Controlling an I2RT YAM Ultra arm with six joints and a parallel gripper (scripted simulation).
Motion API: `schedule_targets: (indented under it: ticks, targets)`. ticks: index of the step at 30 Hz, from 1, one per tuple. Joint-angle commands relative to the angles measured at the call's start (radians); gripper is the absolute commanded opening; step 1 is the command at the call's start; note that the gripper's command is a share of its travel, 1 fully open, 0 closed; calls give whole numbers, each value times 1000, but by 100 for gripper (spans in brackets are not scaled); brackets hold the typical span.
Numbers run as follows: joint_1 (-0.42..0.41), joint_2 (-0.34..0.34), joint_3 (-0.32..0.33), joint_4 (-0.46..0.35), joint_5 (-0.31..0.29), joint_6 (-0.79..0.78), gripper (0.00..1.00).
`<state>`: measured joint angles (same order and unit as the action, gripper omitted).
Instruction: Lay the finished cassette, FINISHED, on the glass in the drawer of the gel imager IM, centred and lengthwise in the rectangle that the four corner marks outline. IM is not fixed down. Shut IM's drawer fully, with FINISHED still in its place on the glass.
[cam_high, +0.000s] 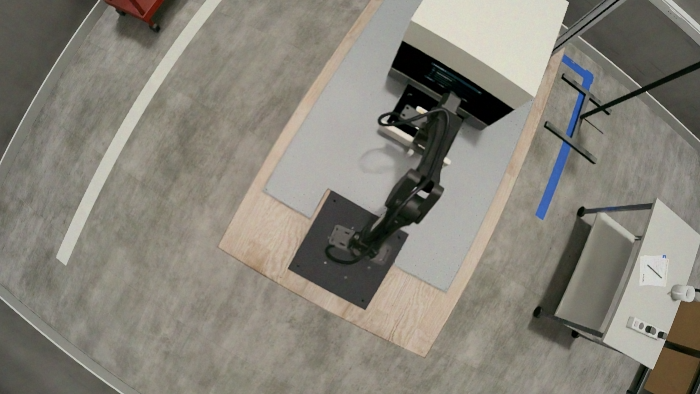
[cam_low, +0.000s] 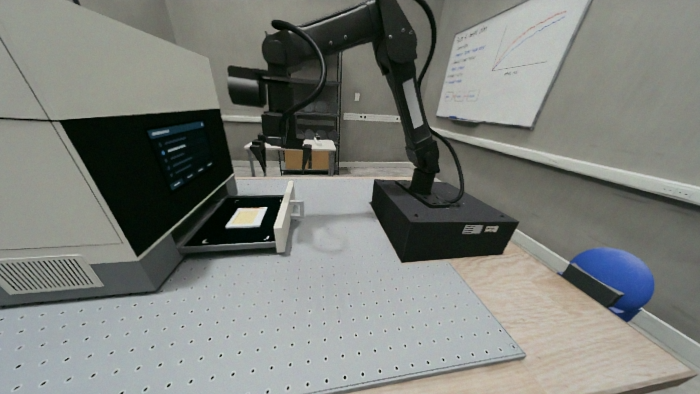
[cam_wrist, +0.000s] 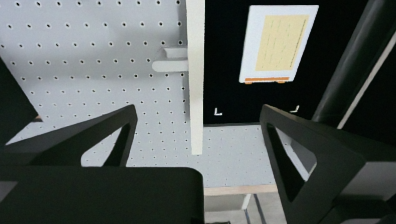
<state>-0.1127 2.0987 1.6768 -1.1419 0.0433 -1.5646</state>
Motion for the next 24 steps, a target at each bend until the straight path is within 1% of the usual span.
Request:
schedule_targets:
  ticks: [1, 19, 20, 24]
  targets:
    - [18, -21, 16, -6, -12, 9, 100]
    - [18, -21, 16, -6, -12, 9, 100]
    - [18, -47, -31, 8, -8, 44, 35]
    - [21, -111, -111, 12, 2, 174, 35]
